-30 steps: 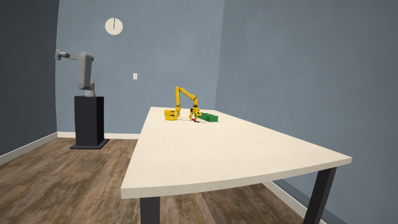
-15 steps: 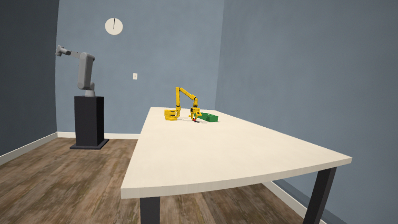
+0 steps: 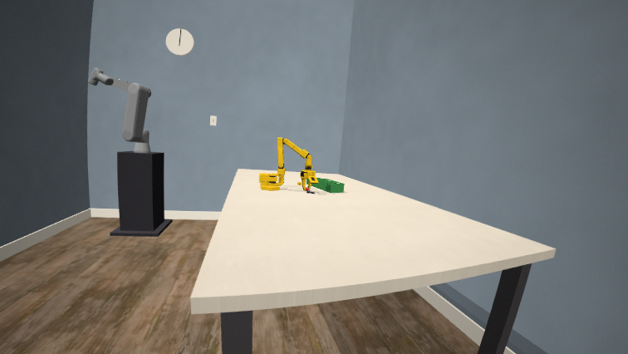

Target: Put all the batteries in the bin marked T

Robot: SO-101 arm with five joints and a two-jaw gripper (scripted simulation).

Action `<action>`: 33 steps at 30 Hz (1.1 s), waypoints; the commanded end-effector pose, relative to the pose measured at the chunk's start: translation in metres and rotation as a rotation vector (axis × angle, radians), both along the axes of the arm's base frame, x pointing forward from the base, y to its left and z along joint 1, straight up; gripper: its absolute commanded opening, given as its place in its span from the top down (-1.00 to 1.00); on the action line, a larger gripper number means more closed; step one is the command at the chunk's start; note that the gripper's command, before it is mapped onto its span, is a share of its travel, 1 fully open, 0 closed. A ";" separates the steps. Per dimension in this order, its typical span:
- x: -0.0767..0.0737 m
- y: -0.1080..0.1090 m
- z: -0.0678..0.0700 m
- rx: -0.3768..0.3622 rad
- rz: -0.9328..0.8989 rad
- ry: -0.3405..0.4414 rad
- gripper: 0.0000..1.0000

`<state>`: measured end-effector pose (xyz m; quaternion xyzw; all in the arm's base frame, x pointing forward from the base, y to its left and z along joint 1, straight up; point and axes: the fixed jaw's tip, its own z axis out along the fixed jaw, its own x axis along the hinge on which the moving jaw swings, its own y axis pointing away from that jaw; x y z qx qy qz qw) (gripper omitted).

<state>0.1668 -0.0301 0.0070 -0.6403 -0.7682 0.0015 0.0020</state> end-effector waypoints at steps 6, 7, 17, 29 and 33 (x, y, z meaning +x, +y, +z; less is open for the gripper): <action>0.003 -0.002 0.002 -0.003 -0.015 -0.020 1.00; 0.003 -0.002 0.002 -0.003 -0.015 -0.020 1.00; 0.003 -0.002 0.002 -0.003 -0.015 -0.020 1.00; 0.003 -0.002 0.003 -0.003 -0.015 -0.020 1.00; 0.003 -0.002 0.007 -0.003 -0.016 -0.020 1.00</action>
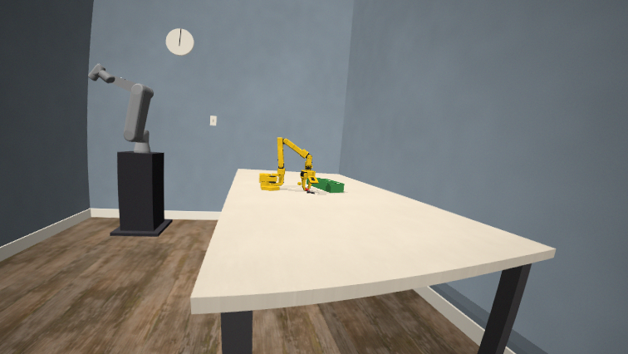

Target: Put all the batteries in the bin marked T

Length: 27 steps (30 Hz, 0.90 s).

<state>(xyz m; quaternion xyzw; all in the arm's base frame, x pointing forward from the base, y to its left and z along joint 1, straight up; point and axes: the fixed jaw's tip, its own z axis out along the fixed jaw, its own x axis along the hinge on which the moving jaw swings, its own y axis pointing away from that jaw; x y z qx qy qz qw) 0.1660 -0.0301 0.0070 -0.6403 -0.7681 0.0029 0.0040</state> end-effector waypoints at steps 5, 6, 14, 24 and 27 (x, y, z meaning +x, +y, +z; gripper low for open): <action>0.004 -0.003 0.020 -0.004 -0.018 -0.025 1.00; 0.004 -0.003 0.023 -0.004 -0.019 -0.025 1.00; 0.002 -0.003 0.040 -0.004 -0.022 -0.025 1.00; -0.001 -0.003 0.051 -0.004 -0.024 -0.025 1.00; -0.001 -0.003 0.051 -0.004 -0.024 -0.025 1.00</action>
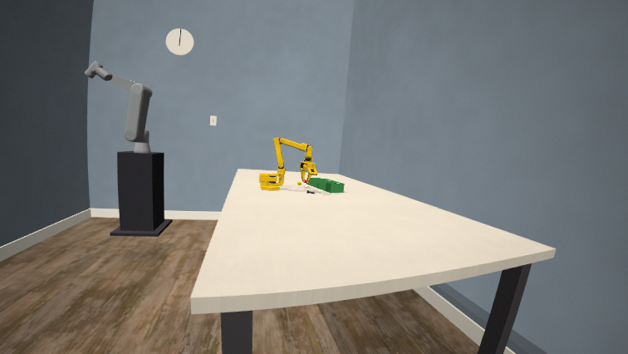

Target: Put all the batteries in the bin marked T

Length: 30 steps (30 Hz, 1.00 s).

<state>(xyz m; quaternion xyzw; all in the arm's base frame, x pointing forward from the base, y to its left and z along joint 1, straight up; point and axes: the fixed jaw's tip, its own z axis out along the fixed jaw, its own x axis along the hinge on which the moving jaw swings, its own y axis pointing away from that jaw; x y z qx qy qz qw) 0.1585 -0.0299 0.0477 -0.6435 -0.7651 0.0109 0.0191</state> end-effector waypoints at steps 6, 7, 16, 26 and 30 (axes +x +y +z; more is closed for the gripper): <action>0.010 -0.002 0.012 -0.011 0.009 -0.060 1.00; 0.011 -0.002 0.012 -0.011 0.021 -0.061 1.00; 0.025 0.000 0.019 -0.012 0.149 -0.070 1.00; 0.040 0.004 0.026 -0.013 0.305 -0.081 1.00; 0.042 0.004 0.027 -0.013 0.317 -0.082 1.00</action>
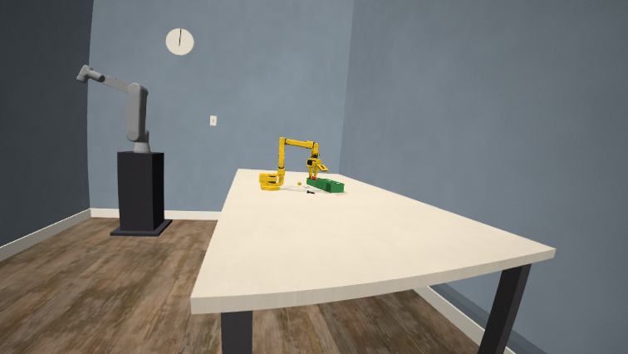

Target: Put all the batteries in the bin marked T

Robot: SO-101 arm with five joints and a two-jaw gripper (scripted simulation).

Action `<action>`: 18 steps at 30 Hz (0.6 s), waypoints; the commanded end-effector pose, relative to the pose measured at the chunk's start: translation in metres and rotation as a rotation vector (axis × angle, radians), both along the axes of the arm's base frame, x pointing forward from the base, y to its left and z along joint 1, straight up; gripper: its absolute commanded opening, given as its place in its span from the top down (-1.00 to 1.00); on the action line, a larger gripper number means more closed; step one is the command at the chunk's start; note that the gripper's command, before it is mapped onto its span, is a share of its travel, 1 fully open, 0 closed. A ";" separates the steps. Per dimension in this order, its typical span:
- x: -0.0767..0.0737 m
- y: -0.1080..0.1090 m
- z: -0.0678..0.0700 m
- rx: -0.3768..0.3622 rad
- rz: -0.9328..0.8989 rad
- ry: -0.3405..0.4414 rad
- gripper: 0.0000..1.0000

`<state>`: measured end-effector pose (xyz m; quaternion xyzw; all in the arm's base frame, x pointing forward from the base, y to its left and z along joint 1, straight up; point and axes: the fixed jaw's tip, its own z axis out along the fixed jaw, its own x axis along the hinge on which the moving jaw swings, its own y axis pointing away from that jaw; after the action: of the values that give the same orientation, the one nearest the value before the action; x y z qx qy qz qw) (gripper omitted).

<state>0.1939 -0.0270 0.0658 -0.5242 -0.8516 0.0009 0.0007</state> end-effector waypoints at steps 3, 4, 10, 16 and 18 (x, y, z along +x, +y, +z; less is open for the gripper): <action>0.006 0.001 0.009 -0.006 0.022 -0.041 1.00; 0.006 0.001 0.009 -0.006 0.023 -0.041 1.00; 0.009 0.001 0.010 -0.007 0.052 -0.047 1.00; 0.020 0.003 0.016 -0.013 0.150 -0.066 1.00; 0.024 0.004 0.018 -0.016 0.192 -0.074 1.00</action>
<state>0.2069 -0.0251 0.0710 -0.4694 -0.8829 -0.0023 -0.0081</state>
